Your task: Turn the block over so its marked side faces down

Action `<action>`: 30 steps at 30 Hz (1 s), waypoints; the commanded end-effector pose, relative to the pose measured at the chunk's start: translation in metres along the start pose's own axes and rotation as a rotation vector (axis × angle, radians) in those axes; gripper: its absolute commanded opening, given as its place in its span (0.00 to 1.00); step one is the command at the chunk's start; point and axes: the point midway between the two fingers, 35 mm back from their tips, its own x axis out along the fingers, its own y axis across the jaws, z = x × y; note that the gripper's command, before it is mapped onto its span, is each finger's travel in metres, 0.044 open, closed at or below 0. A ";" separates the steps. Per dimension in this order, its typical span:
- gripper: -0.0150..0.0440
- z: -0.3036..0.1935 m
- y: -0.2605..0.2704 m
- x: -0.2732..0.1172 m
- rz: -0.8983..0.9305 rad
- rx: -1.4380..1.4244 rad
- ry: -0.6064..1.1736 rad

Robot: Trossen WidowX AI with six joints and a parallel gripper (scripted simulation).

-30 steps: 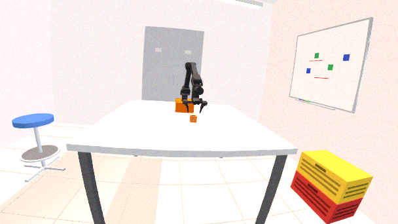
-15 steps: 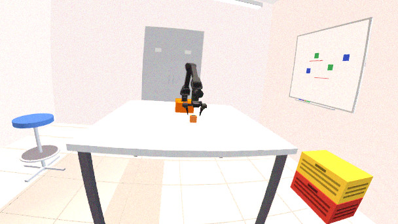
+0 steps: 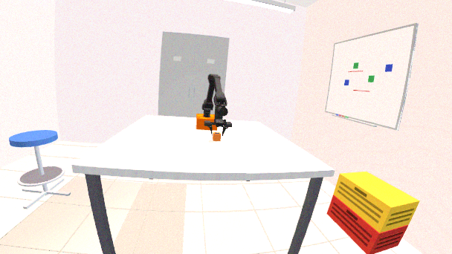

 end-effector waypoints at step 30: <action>0.25 -0.002 -0.001 -0.028 -0.005 -0.004 0.005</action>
